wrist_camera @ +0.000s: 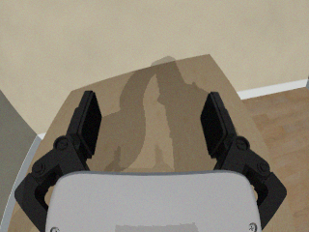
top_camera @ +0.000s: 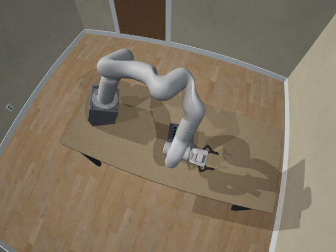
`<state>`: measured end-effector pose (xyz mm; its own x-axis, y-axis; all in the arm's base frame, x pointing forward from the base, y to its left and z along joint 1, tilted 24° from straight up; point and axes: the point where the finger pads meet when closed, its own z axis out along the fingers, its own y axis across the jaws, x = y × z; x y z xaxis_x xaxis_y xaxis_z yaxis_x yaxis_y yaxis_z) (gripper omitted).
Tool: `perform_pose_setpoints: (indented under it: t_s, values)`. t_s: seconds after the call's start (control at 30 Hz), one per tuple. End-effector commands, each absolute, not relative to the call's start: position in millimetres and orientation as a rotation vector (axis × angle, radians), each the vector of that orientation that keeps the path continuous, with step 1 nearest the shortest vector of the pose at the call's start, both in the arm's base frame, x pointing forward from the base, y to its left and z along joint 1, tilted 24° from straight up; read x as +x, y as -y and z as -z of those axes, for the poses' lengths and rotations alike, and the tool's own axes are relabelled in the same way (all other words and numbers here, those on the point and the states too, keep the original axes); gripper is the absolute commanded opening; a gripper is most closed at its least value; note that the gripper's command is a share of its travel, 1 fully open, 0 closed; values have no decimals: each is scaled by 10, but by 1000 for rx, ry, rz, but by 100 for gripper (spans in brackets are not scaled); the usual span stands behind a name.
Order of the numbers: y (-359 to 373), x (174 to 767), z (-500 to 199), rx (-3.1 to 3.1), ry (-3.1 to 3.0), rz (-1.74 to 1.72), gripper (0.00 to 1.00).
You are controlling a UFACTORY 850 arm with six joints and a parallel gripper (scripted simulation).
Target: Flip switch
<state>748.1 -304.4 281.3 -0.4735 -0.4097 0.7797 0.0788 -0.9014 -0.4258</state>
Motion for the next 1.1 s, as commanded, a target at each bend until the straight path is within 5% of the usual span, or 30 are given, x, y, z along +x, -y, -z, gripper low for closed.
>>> perform_pose_setpoints:
  t_s: [0.0,0.53,0.57,1.07]
  values:
    - [3047,7482,-2825,-1416,-483,2427,100]
    - [3047,7482,-2825,-1416,-483,2427,100]
    - [3047,7482,-2825,-1416,-483,2427,0]
    - [2568,7568,-2859,-1393,-494,2010,0]
